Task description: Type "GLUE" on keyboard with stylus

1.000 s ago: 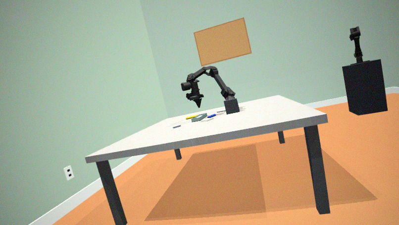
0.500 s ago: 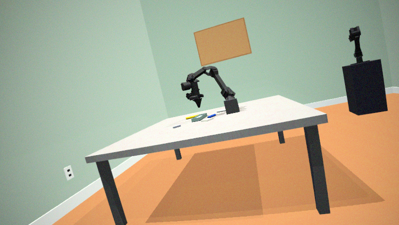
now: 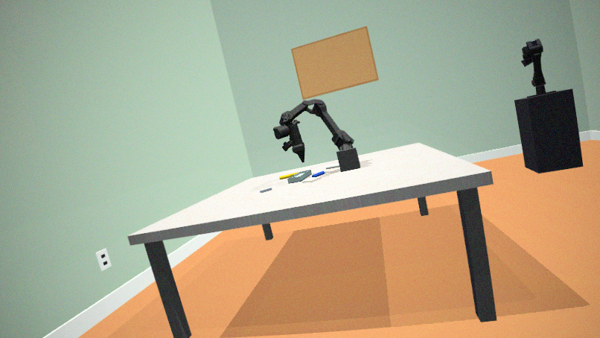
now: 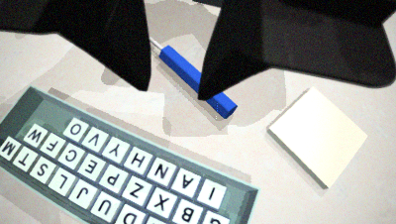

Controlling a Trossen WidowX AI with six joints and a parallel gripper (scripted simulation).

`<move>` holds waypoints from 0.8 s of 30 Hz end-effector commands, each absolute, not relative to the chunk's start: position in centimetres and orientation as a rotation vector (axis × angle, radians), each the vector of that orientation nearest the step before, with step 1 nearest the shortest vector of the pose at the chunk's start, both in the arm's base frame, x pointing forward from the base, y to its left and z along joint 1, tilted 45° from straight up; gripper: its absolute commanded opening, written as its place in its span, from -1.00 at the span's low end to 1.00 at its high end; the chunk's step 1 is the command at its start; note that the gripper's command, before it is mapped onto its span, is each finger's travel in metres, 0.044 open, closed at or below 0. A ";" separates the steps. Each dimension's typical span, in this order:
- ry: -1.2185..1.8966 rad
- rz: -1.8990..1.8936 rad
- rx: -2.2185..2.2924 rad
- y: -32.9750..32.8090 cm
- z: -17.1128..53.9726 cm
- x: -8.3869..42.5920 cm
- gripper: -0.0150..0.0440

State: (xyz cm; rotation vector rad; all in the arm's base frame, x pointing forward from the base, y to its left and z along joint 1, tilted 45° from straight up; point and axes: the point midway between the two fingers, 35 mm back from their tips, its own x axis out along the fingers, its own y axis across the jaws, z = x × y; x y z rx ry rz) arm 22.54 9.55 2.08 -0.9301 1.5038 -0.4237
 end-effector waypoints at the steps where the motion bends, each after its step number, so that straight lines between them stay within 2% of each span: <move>1: 1.764 -0.270 -1.367 7.4 0.6 19.1 0.02; 5: 2.001 -0.082 -1.733 5.9 0.7 16.7 0.02; 24: 2.001 -0.082 -1.733 5.2 0.0 16.8 0.02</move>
